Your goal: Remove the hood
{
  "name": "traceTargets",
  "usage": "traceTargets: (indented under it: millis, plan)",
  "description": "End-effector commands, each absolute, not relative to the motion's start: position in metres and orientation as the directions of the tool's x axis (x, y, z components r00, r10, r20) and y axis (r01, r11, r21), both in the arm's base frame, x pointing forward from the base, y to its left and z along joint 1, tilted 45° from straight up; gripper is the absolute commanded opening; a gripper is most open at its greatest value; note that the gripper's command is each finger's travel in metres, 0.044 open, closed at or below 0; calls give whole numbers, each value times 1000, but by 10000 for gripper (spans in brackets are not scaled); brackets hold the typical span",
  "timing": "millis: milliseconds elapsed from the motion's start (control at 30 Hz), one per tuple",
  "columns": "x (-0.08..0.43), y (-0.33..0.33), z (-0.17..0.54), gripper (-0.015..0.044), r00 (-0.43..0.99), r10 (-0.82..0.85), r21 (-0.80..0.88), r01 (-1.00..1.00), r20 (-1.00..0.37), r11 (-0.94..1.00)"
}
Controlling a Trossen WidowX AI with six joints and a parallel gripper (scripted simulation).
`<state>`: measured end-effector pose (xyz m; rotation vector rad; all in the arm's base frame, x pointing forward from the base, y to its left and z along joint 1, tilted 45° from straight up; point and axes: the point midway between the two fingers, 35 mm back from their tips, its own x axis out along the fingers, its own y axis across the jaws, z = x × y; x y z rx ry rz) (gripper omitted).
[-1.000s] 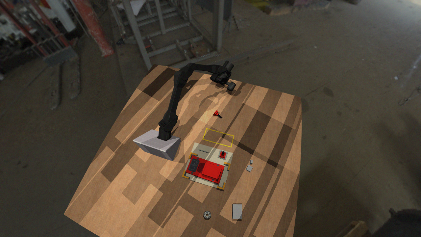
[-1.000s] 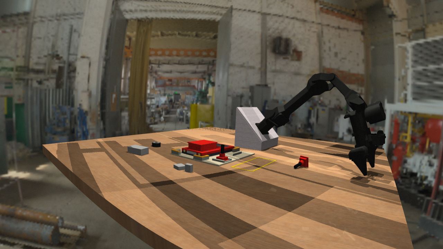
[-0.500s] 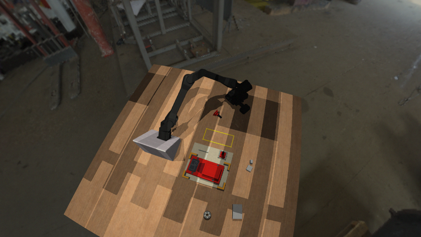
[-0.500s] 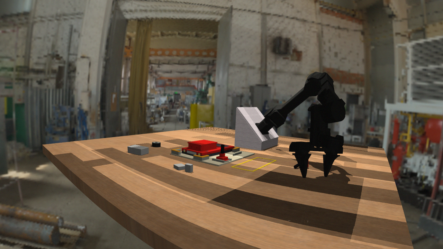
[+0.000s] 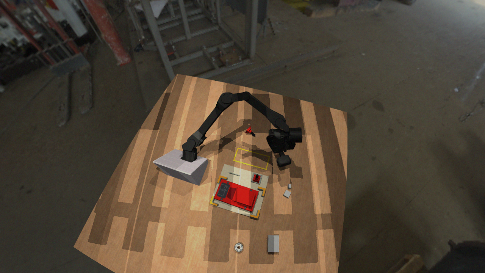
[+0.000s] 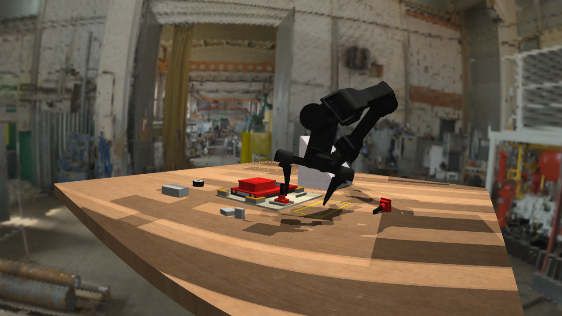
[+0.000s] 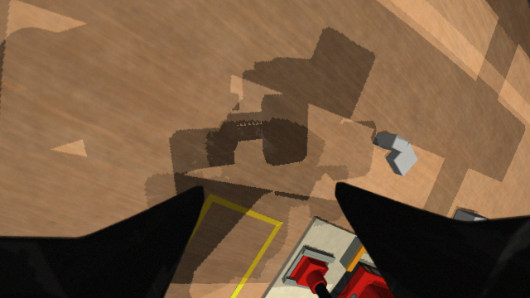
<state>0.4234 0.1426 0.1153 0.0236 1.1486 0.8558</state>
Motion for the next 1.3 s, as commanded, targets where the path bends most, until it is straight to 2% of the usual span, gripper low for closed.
traceTargets:
  millis: [0,333,567,1267]
  plan:
    - [421,90,79,440,94,575,466,-486,-813,739]
    - [388,-14,17,440,8,593,572,-251,-805,781]
    - [335,-81,-23,440,-37,695,696,-38,-718,717]
    - [334,-74,-31,440,-36,698,699,-32,-715,714]
